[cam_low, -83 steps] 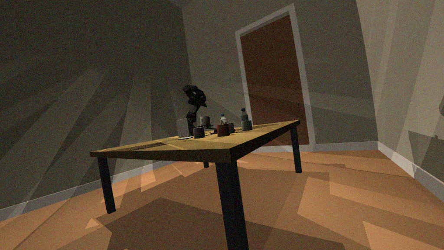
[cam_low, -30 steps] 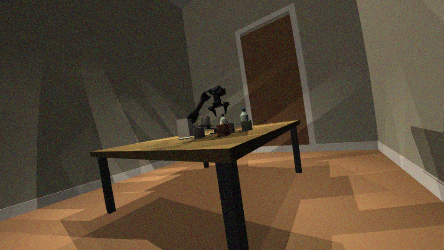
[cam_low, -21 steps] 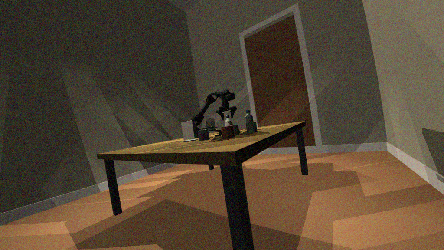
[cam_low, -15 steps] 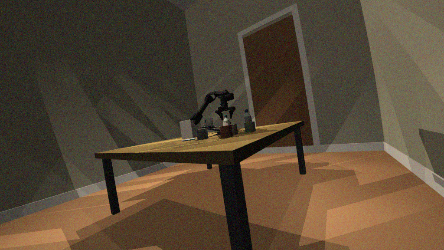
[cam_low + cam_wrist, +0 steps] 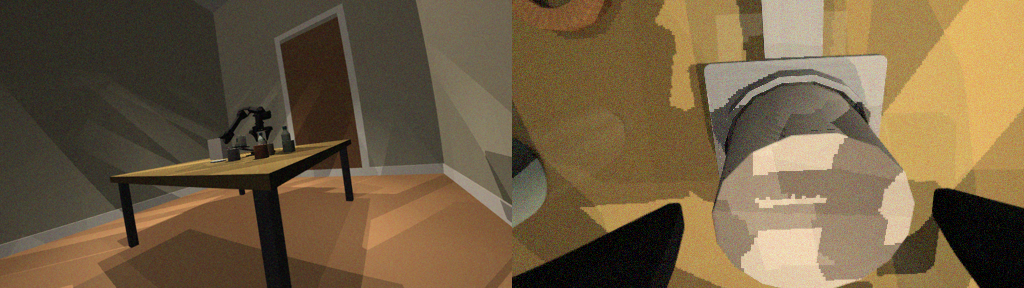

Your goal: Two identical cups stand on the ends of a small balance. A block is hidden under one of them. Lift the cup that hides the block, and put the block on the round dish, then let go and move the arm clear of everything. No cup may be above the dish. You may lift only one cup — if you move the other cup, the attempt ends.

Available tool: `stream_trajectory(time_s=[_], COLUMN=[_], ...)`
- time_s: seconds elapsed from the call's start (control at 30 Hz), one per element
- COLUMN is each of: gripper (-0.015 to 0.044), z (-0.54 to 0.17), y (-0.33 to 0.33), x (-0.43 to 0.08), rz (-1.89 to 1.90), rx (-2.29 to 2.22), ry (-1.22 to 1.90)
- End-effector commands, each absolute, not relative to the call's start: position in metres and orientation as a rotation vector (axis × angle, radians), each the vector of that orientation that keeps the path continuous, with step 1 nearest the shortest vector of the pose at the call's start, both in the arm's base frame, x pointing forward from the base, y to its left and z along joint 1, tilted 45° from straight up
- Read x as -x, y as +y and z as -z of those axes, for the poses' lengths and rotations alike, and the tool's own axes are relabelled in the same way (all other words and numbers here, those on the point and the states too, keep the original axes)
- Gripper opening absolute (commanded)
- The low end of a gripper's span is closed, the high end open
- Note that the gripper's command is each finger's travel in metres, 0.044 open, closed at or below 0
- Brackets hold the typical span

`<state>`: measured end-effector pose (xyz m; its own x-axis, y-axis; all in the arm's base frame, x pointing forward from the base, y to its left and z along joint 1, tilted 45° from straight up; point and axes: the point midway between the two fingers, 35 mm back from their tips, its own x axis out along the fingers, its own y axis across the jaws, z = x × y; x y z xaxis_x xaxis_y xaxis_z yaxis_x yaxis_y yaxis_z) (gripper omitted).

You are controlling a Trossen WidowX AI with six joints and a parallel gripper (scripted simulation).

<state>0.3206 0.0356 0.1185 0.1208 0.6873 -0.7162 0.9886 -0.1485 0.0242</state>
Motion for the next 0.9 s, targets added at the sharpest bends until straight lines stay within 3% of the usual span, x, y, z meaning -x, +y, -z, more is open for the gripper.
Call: stream_trajectory(time_s=[0.0, 0.83, 0.87], gripper=[0.0440, 0.0440, 0.0414], z=[-0.114, -0.088, -0.088], y=[0.040, 0.066, 0.066], x=[-0.321, -0.324, -0.324], rz=[0.782, 0.779, 0.779], rx=[-1.902, -1.906, -1.906], ry=[1.618, 1.620, 1.620])
